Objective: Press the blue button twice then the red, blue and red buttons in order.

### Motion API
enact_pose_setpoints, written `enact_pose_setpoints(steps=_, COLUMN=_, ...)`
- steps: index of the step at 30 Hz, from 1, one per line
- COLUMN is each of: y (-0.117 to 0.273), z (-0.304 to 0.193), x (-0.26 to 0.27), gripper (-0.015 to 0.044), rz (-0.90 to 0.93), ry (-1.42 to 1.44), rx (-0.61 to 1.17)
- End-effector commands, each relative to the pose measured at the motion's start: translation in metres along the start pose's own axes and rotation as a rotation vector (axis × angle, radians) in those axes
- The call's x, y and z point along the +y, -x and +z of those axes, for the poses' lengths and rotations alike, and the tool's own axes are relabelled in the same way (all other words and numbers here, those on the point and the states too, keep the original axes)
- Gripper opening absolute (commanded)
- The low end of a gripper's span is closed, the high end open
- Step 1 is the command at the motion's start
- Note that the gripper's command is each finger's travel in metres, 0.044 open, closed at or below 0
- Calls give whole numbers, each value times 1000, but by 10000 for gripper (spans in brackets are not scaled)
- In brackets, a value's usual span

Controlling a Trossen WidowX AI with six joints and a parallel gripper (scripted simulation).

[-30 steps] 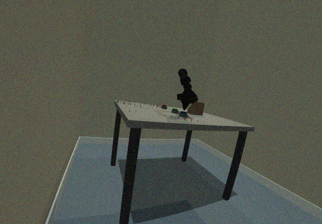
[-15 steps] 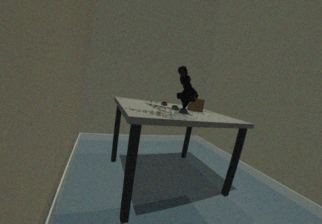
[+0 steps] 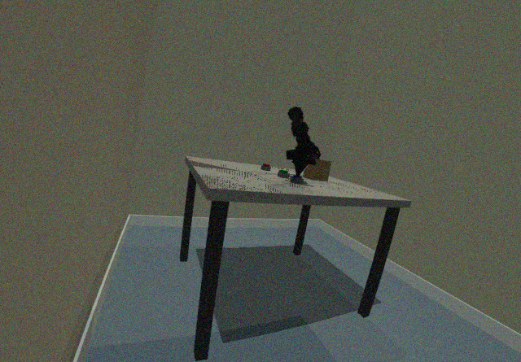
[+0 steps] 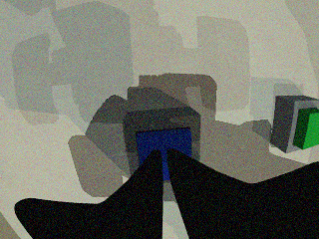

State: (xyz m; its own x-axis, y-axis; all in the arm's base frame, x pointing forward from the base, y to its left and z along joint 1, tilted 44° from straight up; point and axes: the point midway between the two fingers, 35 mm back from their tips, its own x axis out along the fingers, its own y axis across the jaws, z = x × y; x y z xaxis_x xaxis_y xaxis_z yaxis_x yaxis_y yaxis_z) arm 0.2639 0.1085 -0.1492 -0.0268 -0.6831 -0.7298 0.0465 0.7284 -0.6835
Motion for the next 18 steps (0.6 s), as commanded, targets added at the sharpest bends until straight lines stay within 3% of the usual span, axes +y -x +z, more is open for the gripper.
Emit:
enact_pose_setpoints(steps=1, y=-2, z=-2, x=-1, gripper=20, rz=-5, ry=8, rx=4)
enact_pose_setpoints(steps=6, y=32, z=-2, x=0, gripper=20, rz=-4, ry=9, rx=4)
enact_pose_setpoints(steps=18, y=26, z=-2, x=0, gripper=20, rz=-4, ry=9, rx=4)
